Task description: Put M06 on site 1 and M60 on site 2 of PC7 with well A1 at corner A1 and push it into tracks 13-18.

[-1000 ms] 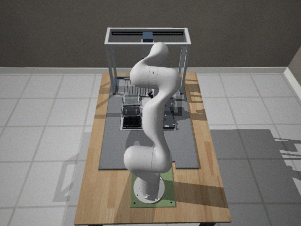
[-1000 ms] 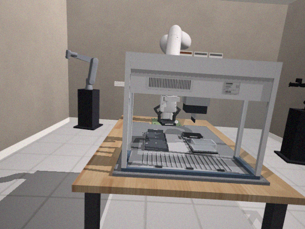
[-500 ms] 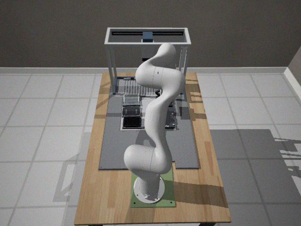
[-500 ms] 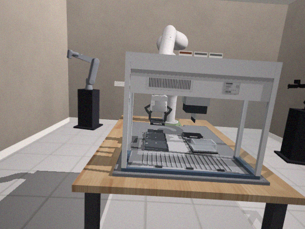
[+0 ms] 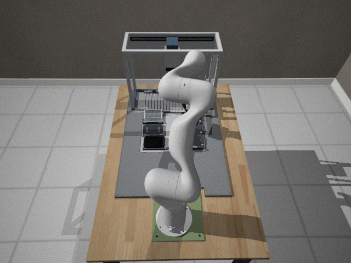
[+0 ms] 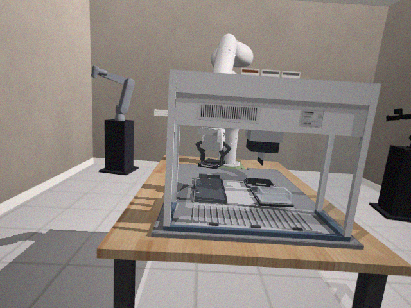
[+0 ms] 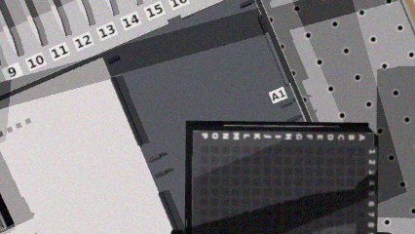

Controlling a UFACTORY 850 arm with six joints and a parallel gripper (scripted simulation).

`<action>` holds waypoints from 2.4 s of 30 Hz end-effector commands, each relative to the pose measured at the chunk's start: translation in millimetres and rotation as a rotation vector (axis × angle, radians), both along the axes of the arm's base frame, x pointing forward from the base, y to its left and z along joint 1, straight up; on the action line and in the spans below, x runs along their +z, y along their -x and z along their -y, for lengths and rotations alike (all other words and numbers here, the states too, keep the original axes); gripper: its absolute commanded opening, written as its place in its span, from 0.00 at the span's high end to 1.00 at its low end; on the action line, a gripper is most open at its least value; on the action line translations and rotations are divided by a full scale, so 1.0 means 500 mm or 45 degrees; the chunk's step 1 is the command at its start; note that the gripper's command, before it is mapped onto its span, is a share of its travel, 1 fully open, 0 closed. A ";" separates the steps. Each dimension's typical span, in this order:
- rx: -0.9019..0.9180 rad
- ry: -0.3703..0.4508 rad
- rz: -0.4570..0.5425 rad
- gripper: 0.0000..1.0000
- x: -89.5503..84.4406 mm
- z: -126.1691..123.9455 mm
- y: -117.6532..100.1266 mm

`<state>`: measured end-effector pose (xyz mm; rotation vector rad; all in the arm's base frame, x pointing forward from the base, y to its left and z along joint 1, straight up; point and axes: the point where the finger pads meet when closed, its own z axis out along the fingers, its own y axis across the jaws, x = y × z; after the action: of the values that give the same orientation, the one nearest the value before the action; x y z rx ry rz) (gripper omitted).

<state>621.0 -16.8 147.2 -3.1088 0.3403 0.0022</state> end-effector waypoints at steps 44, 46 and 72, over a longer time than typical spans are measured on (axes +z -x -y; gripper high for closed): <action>-1.486 0.009 -0.012 1.00 0.003 0.000 -0.002; -1.486 0.009 -0.012 1.00 0.003 0.000 -0.002; -1.486 0.009 -0.012 1.00 -0.044 0.000 -0.002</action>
<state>620.9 -16.7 128.0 -2.4157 2.0039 0.0060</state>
